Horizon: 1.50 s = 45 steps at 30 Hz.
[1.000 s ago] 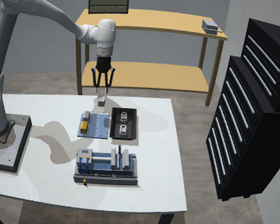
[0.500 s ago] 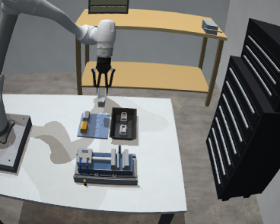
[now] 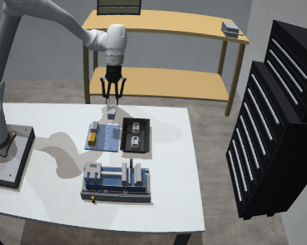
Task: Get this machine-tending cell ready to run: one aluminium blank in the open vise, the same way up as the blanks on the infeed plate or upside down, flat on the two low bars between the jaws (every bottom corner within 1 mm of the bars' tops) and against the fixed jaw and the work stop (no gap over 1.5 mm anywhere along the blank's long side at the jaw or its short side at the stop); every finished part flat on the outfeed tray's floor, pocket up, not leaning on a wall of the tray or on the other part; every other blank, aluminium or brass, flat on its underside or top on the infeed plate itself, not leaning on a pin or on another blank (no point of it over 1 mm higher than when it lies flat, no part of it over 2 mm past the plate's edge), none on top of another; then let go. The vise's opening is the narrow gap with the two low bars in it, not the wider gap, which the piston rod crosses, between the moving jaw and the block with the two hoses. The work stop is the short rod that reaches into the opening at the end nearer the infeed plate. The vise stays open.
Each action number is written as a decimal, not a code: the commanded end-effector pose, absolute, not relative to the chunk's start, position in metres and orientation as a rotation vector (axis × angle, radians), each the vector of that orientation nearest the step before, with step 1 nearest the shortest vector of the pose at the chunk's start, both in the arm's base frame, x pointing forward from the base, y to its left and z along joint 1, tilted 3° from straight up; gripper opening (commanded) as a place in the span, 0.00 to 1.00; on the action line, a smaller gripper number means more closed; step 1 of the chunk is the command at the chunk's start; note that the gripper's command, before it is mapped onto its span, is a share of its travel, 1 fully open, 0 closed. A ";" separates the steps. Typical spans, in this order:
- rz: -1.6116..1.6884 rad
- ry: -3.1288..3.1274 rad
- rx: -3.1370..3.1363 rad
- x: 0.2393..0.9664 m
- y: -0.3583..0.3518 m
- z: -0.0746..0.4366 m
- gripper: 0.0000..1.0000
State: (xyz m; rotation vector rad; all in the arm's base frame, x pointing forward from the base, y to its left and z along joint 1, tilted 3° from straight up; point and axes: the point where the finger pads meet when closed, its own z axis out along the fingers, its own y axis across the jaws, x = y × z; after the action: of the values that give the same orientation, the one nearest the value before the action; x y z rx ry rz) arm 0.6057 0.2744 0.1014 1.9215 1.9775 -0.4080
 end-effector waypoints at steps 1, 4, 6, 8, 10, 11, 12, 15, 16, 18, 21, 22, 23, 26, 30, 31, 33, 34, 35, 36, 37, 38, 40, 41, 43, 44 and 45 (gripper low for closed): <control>-0.408 1.978 1.922 0.606 0.274 0.096 0.00; -0.408 1.978 1.922 0.606 0.274 0.091 0.00; -0.408 1.978 1.922 0.606 0.274 0.087 0.00; -0.408 1.978 1.922 0.606 0.274 0.083 0.00; -0.408 1.978 1.922 0.606 0.274 0.083 0.00; -0.408 1.978 1.922 0.607 0.274 0.080 0.00; -0.408 1.978 1.922 0.607 0.273 0.078 0.00; -0.408 1.978 1.922 0.607 0.273 0.072 0.00; -0.408 1.978 1.922 0.607 0.273 0.070 0.00; -0.408 1.978 1.922 0.607 0.273 0.065 0.00; -0.408 1.978 1.922 0.607 0.273 0.059 0.00; -0.408 1.978 1.922 0.607 0.273 0.057 0.00; -0.408 1.978 1.922 0.608 0.273 0.055 0.00; -0.408 1.978 1.922 0.608 0.272 0.051 0.00; -0.408 1.978 1.922 0.608 0.272 0.045 0.00; -0.408 1.978 1.922 0.608 0.272 0.043 0.00; -0.408 1.978 1.922 0.608 0.272 0.040 0.00; -0.408 1.978 1.922 0.608 0.272 0.038 0.00; -0.408 1.978 1.922 0.608 0.272 0.036 0.00; -0.408 1.978 1.922 0.608 0.272 0.035 0.00; -0.408 1.978 1.922 0.608 0.272 0.033 0.00; -0.408 1.978 1.922 0.608 0.272 0.032 0.00; -0.408 1.978 1.922 0.609 0.272 0.029 0.00; -0.408 1.978 1.922 0.609 0.272 0.028 0.00; -0.408 1.978 1.922 0.609 0.272 0.027 0.00; -0.408 1.978 1.922 0.609 0.272 0.027 0.00; -0.408 1.978 1.922 0.609 0.271 0.026 0.00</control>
State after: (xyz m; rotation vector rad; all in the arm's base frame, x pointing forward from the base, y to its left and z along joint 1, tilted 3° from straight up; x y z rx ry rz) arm 0.6086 0.2715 0.0270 1.9215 1.9774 -0.4079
